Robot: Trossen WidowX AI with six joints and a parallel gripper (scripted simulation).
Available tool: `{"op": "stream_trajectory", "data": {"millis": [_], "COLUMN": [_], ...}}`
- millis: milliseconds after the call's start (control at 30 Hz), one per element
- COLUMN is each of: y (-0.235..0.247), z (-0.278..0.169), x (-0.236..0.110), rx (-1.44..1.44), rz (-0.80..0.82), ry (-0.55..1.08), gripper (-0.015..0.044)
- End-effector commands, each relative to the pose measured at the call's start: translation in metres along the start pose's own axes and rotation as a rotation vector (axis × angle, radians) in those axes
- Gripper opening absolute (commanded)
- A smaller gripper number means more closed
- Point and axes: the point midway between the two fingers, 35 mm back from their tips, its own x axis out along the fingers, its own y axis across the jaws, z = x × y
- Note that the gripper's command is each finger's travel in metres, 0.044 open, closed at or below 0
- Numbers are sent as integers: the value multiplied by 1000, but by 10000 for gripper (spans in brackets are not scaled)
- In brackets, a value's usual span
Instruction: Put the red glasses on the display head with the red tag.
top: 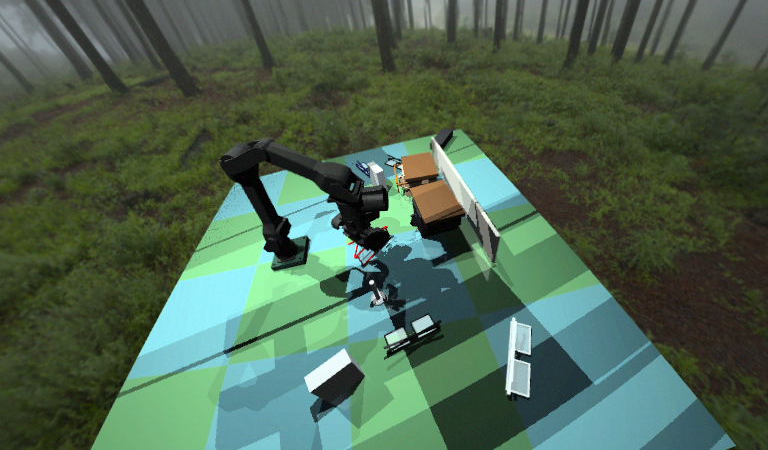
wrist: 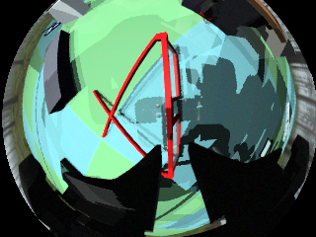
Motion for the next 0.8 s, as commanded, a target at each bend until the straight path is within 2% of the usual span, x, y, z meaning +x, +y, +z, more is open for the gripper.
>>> {"op": "stream_trajectory", "data": {"millis": [0, 367, 767], "y": [2, 2, 2], "z": [-3, -4, -4], "x": [11, 28, 28], "rx": [-6, -6, -6], "rz": [11, 11, 11], "ry": [12, 12, 12], "gripper": [120, 120, 120]}}
